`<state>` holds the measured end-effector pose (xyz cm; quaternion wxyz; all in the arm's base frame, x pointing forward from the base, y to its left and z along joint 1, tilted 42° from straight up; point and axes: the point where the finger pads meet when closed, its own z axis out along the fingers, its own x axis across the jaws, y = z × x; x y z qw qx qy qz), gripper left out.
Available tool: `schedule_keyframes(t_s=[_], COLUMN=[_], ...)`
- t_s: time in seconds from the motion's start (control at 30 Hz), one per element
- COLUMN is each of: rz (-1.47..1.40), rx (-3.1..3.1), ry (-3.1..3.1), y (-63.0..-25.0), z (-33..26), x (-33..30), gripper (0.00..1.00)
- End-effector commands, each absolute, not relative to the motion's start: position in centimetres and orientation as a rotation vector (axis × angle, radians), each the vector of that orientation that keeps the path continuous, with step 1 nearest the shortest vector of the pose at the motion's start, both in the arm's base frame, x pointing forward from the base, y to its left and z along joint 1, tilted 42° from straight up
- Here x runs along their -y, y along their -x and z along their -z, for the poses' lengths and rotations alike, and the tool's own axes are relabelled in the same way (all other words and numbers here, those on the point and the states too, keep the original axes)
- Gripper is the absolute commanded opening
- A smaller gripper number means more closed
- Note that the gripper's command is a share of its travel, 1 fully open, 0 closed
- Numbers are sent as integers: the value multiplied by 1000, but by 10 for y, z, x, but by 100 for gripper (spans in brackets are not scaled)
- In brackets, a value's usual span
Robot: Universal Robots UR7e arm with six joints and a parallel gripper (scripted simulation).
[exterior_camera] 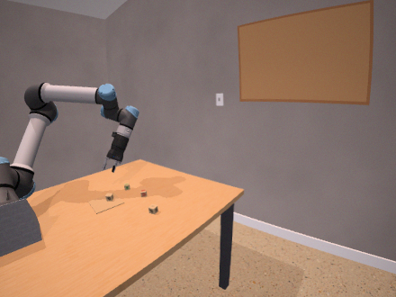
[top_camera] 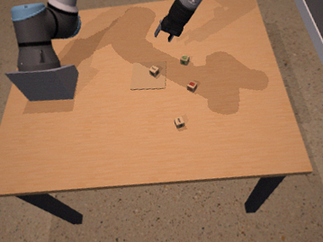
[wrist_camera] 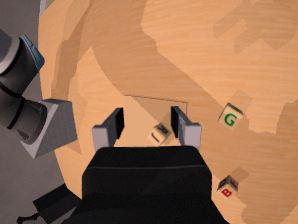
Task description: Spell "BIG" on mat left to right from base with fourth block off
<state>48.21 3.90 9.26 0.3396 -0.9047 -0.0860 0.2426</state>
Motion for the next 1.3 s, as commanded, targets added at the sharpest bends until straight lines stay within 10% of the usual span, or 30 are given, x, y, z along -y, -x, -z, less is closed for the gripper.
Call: schedule_keyframes(t_s=[0.0,1.27], rz=[-484,44], rx=[173,21], ry=[2307,2128], y=[-499,-556], z=[-81,-64], x=[-42,-32], gripper=[100,100])
